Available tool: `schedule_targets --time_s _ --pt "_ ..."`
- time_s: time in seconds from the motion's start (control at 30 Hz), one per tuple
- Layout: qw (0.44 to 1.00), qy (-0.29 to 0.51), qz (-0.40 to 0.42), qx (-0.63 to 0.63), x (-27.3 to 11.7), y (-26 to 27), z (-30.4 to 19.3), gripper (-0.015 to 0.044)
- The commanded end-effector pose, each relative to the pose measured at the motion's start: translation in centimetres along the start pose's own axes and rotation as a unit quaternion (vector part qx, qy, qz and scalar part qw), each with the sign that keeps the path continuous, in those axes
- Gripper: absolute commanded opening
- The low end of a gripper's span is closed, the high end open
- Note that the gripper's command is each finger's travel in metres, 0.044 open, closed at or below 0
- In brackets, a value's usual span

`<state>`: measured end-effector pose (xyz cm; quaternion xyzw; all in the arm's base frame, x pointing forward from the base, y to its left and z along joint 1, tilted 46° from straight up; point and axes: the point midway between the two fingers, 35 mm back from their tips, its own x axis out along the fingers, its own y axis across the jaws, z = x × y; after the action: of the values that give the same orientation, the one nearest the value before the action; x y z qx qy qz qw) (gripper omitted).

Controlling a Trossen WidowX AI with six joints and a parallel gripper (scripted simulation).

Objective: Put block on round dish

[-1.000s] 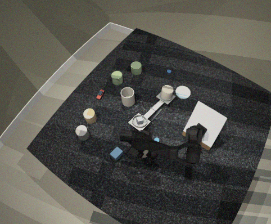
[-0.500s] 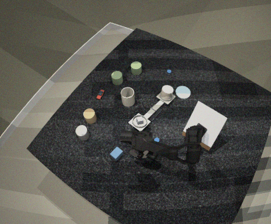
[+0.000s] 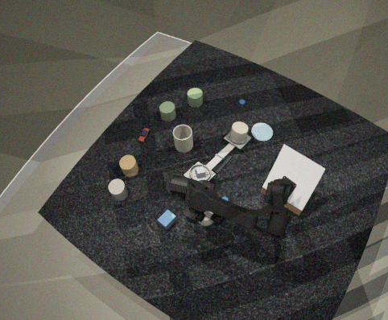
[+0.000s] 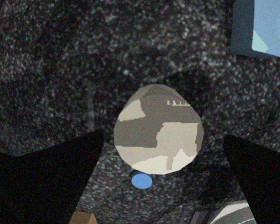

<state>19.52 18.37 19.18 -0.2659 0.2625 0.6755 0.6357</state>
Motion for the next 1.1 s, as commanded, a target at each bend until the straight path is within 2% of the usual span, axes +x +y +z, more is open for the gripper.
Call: schedule_targets --time_s 0.0,0.23,0.8,1.07 --pt "1.000 -0.001 0.004 0.000 -0.6 0.2 0.0 0.0440" --pt "0.999 0.005 -0.024 0.048 -2.0 -1.8 -1.4 0.0260" --pt "0.957 0.005 -0.001 0.291 -5.7 -10.7 -11.0 0.0260" --pt "0.954 0.004 0.002 0.301 -5.5 -10.9 -11.5 0.0260"
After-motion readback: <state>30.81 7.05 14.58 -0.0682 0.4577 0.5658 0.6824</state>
